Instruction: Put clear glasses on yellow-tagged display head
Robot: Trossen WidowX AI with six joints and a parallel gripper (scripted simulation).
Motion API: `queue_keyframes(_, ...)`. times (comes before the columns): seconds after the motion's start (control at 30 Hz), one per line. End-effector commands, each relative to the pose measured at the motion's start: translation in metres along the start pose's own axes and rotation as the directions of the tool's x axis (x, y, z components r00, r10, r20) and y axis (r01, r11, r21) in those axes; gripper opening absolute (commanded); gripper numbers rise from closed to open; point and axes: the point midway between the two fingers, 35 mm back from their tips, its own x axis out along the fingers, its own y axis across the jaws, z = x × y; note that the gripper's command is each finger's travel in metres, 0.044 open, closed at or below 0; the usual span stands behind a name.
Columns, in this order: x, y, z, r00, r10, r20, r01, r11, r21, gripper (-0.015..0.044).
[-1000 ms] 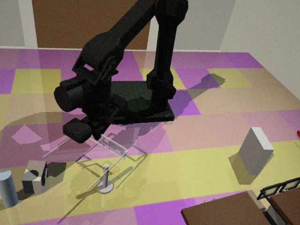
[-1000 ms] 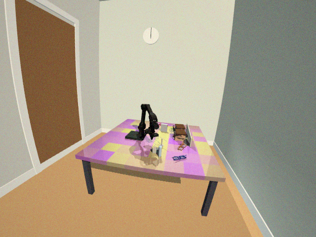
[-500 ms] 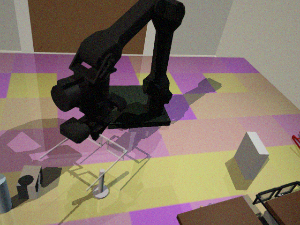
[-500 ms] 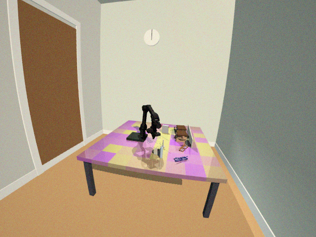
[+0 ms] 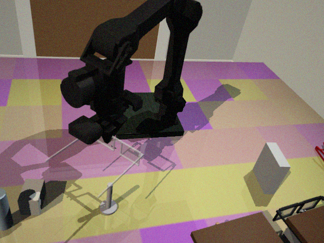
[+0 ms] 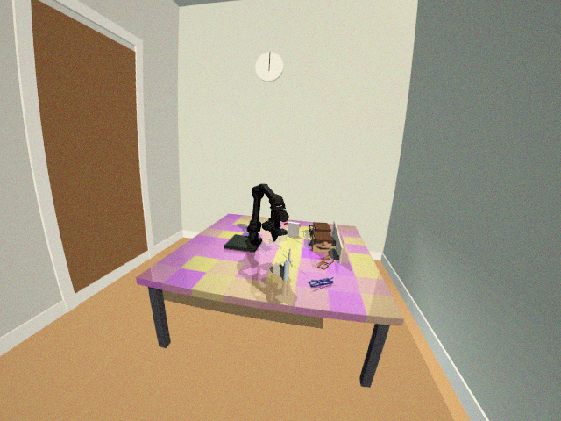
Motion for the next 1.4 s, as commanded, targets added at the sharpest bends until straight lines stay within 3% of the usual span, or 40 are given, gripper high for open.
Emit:
queue_keyframes(0.0,-0.002,-0.003,-0.017,1.0,0.004,0.0,-0.004,1.0,-0.001,0.0)
queue_keyframes(0.93,-0.003,-0.061,-0.139,1.0,-0.002,-0.013,0.002,1.0,-0.001,0.0)
queue_keyframes(1.37,0.003,-0.065,-0.145,1.0,-0.002,-0.014,0.002,1.0,-0.001,0.0)
